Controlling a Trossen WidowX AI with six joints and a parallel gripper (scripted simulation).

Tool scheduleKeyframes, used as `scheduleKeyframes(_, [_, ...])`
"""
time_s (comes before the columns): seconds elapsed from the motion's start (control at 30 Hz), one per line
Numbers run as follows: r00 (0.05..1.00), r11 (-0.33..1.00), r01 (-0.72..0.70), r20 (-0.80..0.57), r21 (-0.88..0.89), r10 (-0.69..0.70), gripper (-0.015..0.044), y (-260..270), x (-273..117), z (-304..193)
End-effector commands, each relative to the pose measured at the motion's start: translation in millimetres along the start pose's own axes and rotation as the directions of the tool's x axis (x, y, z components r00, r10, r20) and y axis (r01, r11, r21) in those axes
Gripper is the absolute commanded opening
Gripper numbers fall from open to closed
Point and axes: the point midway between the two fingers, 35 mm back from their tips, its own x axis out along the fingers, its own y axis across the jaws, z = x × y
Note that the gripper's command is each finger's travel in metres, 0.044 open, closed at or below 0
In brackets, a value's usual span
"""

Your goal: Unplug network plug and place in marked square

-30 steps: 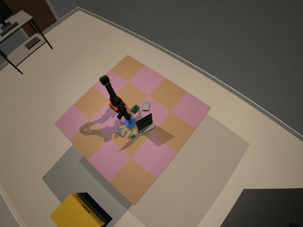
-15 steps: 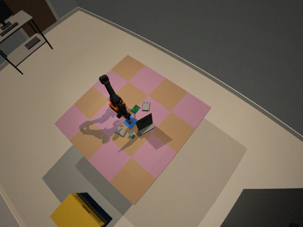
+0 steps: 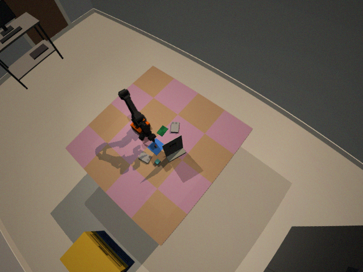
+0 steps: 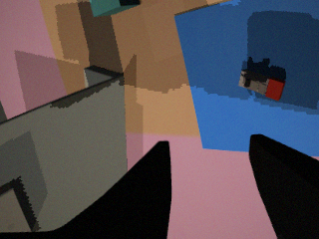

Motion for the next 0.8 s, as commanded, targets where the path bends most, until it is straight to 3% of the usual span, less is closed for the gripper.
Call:
scheduleKeyframes(0.0, [1.0, 1.0, -0.01, -0.005, -0.004, 0.01, 0.0156, 6.1, -8.4, -0.8])
scheduleKeyframes(0.77, [1.0, 1.0, -0.004, -0.001, -0.002, 0.004, 0.0156, 33.5, -45.8, 0.1])
